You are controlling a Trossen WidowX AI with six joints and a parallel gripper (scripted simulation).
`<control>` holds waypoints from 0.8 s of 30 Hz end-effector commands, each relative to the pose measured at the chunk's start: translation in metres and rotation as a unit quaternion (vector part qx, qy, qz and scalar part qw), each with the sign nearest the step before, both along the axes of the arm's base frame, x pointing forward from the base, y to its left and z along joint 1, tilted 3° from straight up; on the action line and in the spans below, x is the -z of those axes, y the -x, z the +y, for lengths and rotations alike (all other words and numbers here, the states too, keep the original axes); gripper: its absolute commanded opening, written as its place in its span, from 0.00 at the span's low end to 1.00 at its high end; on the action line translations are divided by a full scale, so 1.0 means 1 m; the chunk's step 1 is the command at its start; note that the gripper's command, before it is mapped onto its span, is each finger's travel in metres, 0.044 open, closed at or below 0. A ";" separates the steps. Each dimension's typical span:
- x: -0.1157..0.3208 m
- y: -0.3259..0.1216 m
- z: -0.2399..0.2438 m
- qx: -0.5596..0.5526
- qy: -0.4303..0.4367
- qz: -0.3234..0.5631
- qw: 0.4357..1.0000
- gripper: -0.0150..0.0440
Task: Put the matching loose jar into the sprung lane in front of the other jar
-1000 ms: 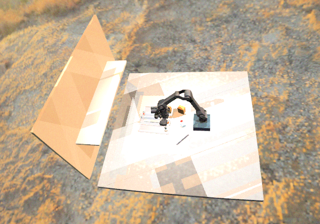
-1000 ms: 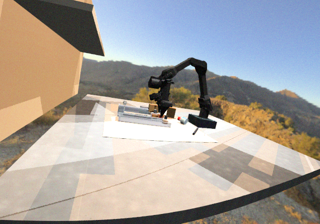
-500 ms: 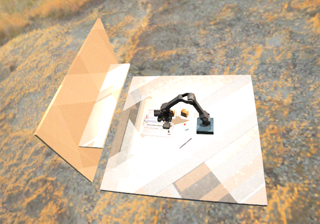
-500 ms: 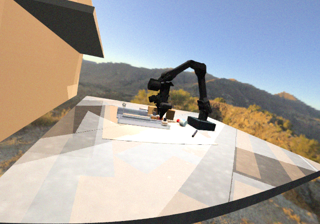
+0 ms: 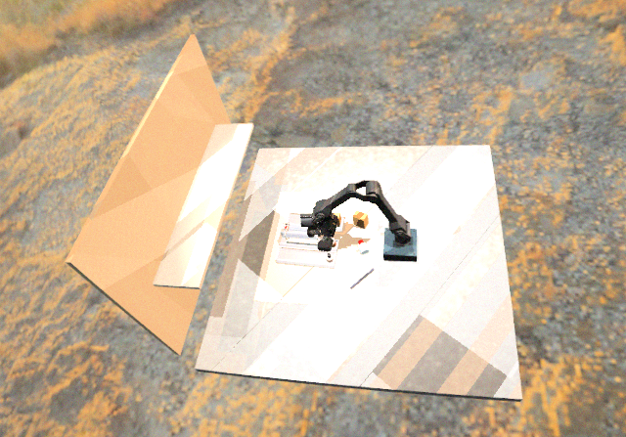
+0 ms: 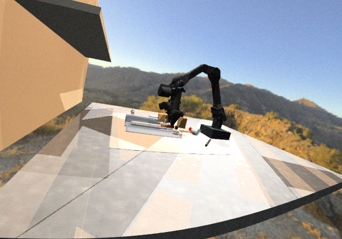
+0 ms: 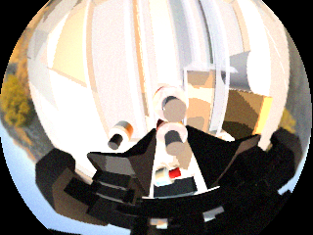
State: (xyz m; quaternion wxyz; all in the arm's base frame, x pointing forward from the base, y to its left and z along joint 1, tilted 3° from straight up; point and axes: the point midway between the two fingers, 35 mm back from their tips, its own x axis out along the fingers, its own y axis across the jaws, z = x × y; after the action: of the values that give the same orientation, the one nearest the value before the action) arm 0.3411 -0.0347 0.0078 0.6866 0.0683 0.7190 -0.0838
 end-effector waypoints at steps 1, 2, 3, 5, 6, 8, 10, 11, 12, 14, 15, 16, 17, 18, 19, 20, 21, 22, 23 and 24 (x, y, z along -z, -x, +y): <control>0.003 -0.007 -0.001 -0.003 0.002 -0.013 1.000 0.25; 0.003 -0.007 -0.001 -0.003 0.002 -0.013 1.000 0.25; 0.004 -0.007 -0.001 -0.003 0.002 -0.013 1.000 0.25; 0.004 -0.007 -0.001 -0.003 0.002 -0.013 1.000 0.25; 0.004 -0.007 -0.001 -0.003 0.002 -0.013 1.000 0.25; 0.004 -0.006 -0.001 -0.003 0.002 -0.013 1.000 0.25; 0.004 -0.006 -0.001 -0.003 0.002 -0.013 1.000 0.25; 0.004 -0.006 -0.001 -0.003 0.002 -0.013 1.000 0.25; 0.004 -0.006 -0.001 -0.003 0.002 -0.013 1.000 0.25; 0.004 -0.005 -0.001 -0.003 0.002 -0.013 1.000 0.25; 0.004 -0.005 -0.001 -0.003 0.002 -0.013 1.000 0.25; 0.004 -0.005 -0.001 -0.003 0.002 -0.013 1.000 0.25; 0.004 -0.005 -0.001 -0.003 0.002 -0.013 1.000 0.25; 0.004 -0.005 -0.001 -0.003 0.002 -0.013 1.000 0.25; 0.004 -0.004 -0.001 -0.003 0.002 -0.013 1.000 0.25; 0.004 -0.004 -0.001 -0.003 0.002 -0.013 1.000 0.25; 0.004 -0.004 -0.001 -0.003 0.002 -0.013 1.000 0.25; 0.004 -0.004 -0.001 -0.003 0.002 -0.013 1.000 0.25; 0.004 -0.004 -0.001 -0.003 0.002 -0.013 1.000 0.25; 0.004 -0.004 -0.001 -0.003 0.002 -0.013 1.000 0.25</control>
State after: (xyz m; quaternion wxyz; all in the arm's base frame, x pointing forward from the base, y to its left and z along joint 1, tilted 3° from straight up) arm 0.3400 -0.0346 0.0047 0.6871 0.0682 0.7185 -0.0837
